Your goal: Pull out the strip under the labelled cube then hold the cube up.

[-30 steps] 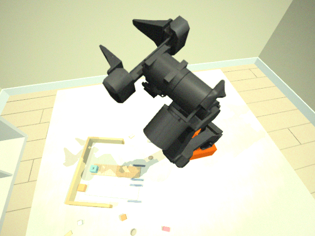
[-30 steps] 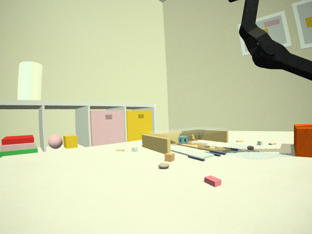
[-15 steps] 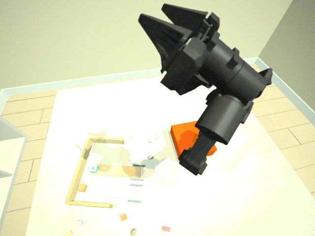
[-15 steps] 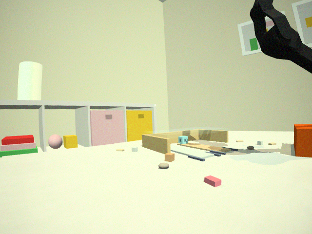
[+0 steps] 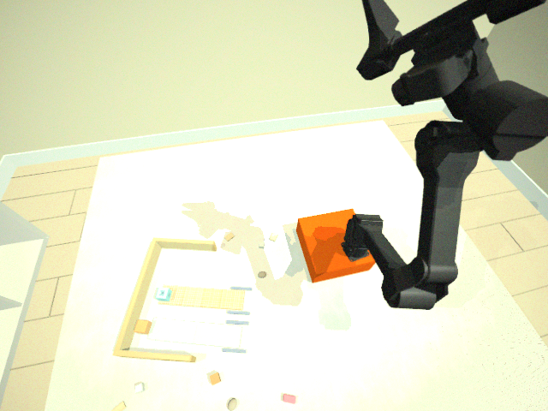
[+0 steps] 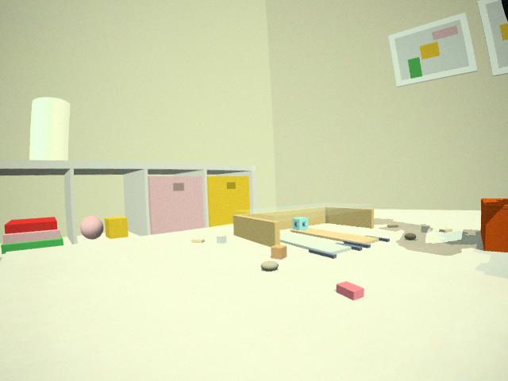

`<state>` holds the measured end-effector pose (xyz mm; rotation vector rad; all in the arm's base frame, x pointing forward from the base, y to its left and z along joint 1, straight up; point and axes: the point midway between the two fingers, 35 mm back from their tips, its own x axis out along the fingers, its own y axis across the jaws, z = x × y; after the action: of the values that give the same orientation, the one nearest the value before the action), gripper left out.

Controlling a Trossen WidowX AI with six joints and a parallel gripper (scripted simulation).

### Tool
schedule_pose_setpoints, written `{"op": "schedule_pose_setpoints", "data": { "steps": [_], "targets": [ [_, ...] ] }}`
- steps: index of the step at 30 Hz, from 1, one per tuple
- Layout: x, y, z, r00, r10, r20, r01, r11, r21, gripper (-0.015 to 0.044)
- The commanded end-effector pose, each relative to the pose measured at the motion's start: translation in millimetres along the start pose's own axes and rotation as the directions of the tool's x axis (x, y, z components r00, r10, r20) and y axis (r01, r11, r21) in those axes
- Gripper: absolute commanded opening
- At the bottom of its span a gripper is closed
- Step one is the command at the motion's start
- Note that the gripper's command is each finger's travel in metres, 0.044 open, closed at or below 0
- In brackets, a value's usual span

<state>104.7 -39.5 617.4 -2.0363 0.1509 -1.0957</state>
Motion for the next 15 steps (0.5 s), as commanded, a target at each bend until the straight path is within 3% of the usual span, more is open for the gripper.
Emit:
{"op": "schedule_pose_setpoints", "data": {
  "steps": [1,8,15],
  "targets": [
    [-1.6,34.2,-33.6,1.000,-0.003,-0.026,0.012,0.937,0.348,0.0400],
    [7.3,109.7,-46.8,0.996,0.084,-0.011,-0.047,0.656,0.753,0.0400],
    [16.8,185.3,-14.4,0.973,0.214,0.089,-0.153,0.305,0.940,0.0400]
  ]
}}
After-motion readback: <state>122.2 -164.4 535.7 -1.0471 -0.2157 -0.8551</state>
